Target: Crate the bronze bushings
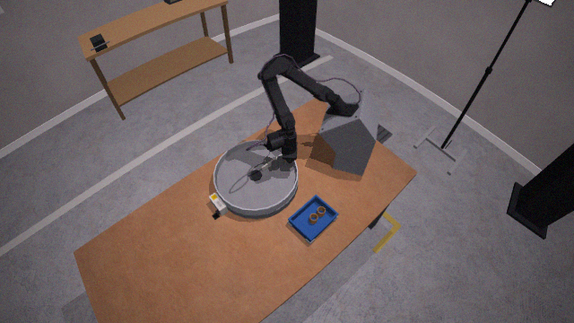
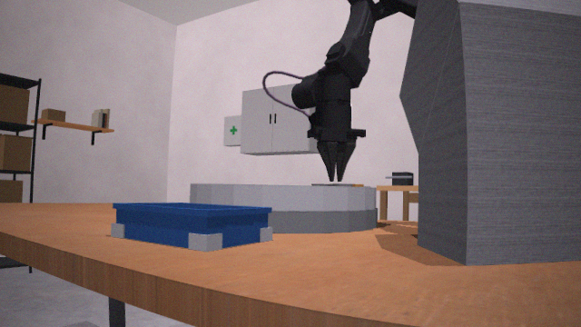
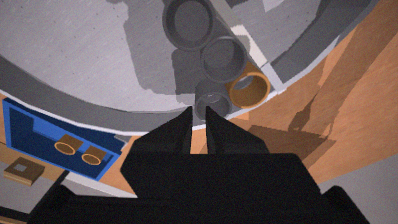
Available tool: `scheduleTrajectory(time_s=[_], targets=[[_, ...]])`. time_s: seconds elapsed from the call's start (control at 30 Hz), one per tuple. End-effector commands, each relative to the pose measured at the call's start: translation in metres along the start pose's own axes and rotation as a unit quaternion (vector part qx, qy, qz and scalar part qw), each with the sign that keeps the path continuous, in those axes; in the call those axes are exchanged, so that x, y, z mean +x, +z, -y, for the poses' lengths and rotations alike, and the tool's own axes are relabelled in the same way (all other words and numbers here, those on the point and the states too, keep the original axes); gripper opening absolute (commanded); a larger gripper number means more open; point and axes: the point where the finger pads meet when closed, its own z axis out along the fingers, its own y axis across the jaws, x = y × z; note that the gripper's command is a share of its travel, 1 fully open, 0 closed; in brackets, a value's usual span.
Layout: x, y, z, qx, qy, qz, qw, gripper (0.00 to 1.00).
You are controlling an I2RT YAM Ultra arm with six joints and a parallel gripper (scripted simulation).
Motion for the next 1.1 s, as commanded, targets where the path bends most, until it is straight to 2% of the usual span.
scheduleTrajectory(time_s=[0.0, 0.07, 0.2, 0.43, 1.07], targets=[[0.003, -0.001, -0.003, -0.004, -0.009, 0.003, 1.000, 0.15], [0.004, 0.002, -0.002, -0.002, -0.008, 0.000, 1.000, 0.15], [-0.008, 0.008, -0.007, -0.008, 0.002, 0.008, 1.000, 0.15], [-0.005, 0.018, -0.006, -0.005, -0.002, 0.008, 1.000, 0.15], [-0.010, 0.018, -0.010, -0.011, 0.000, 0.014, 1.000, 0.15]])
